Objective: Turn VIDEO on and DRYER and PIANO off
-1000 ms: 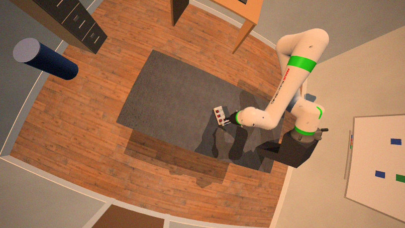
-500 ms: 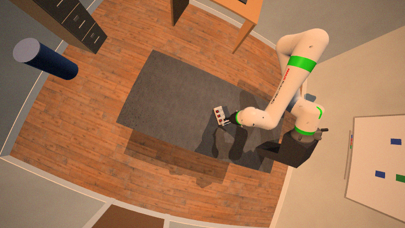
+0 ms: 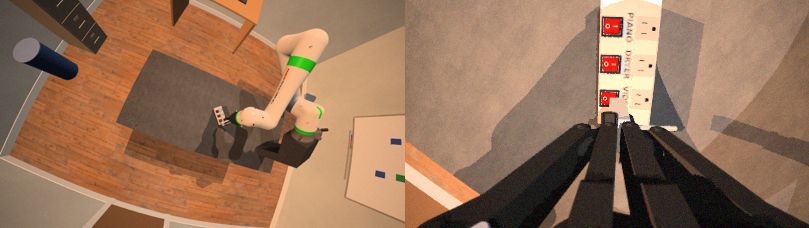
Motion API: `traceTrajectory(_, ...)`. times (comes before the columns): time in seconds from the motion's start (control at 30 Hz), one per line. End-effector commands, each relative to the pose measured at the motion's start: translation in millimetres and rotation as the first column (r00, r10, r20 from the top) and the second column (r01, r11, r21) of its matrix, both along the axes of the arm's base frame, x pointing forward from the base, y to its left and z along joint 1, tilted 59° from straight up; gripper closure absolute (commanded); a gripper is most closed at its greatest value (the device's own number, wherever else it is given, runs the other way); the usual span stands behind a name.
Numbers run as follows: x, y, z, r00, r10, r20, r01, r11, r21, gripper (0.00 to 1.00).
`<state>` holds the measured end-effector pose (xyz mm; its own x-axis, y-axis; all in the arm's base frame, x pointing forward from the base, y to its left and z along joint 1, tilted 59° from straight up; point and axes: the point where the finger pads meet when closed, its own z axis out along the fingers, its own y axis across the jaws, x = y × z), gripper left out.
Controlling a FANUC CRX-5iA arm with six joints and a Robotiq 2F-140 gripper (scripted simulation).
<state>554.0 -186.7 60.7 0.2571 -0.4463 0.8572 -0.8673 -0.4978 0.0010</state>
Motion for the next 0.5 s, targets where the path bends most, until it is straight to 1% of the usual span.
traceTrajectory(0.0,0.3,-0.2,-0.3,1.000,0.000,0.000,0.000,1.000,0.000,1.00)
traceTrajectory(0.47,6.2,-10.2,-7.6,1.000,0.000,0.000,0.000,1.000,0.001,1.00)
